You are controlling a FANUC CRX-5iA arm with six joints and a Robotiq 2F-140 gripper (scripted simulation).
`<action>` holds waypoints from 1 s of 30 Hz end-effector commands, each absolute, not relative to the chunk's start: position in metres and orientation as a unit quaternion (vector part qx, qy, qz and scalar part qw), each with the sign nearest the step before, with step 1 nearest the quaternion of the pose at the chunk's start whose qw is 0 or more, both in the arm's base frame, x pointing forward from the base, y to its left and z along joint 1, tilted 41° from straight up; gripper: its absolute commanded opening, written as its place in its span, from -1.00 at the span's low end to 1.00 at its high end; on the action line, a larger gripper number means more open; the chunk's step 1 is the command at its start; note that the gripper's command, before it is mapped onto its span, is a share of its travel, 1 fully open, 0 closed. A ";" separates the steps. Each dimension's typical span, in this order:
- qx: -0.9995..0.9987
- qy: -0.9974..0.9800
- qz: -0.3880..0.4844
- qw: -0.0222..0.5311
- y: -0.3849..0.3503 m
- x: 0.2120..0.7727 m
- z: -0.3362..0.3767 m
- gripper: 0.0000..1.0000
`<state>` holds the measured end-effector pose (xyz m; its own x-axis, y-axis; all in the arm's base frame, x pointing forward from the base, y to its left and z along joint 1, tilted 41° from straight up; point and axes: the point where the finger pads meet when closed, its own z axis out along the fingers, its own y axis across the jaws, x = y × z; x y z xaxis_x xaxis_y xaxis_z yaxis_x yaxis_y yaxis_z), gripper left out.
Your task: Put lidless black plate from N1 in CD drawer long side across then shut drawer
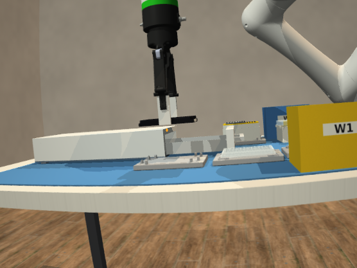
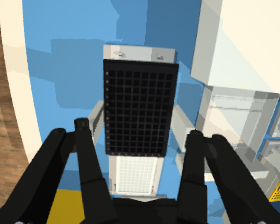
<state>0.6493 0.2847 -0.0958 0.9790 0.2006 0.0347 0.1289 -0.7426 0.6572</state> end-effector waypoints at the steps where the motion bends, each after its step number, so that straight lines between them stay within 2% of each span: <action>1: 0.932 0.088 0.052 0.348 0.287 0.649 -0.093 -1.00; 30: 0.932 0.088 0.052 0.348 0.309 0.644 -0.068 -1.00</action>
